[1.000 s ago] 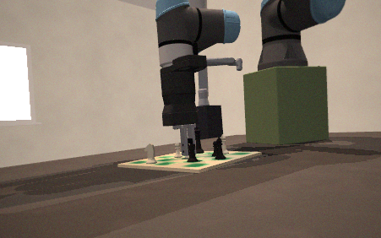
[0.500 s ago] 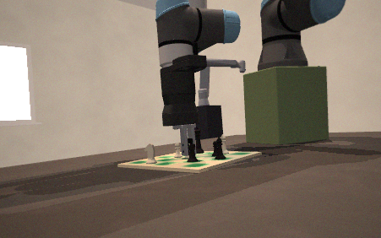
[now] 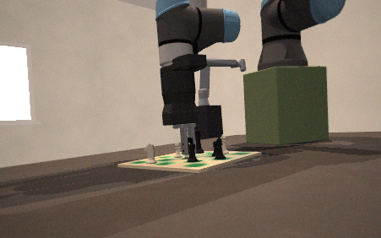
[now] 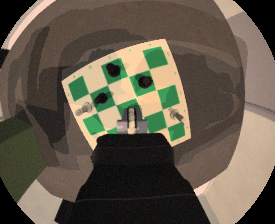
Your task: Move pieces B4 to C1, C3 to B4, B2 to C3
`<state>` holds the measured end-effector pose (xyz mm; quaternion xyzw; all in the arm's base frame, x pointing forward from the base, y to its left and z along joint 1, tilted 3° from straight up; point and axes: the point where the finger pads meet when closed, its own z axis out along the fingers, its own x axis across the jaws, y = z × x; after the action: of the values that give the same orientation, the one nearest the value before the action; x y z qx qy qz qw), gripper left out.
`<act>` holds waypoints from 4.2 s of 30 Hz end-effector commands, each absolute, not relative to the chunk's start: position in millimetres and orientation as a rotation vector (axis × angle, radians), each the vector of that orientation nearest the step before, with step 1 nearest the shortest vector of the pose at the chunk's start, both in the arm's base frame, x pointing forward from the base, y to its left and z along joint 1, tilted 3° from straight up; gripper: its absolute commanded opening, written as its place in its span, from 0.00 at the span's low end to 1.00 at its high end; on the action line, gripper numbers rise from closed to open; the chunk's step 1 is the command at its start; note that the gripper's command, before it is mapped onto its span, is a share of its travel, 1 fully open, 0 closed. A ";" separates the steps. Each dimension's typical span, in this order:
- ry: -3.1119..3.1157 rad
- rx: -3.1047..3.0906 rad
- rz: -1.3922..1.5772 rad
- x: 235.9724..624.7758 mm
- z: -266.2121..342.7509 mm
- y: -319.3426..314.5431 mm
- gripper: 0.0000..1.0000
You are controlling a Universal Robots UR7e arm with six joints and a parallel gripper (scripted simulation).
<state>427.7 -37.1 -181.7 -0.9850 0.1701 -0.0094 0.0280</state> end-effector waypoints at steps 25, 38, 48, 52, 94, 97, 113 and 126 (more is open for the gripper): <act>0.525 -3.041 -0.031 425.9 -100.1 -41.5 0.00; 0.525 -3.041 -0.031 425.4 -83.3 -42.3 0.00; 0.526 -3.041 -0.031 425.4 -83.2 -42.4 0.00; 0.533 -3.039 -0.031 425.5 -83.2 -42.4 0.00; 2.098 -2.260 0.021 458.5 -83.3 -75.5 0.00; 2.136 -2.224 0.022 459.1 -83.4 -76.7 0.00; 2.154 -2.207 0.023 459.3 -83.4 -77.2 0.00; 2.176 -2.186 0.024 459.9 -94.2 -76.6 0.00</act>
<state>459.3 -76.9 -87.3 -0.7108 0.7028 0.0079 0.0286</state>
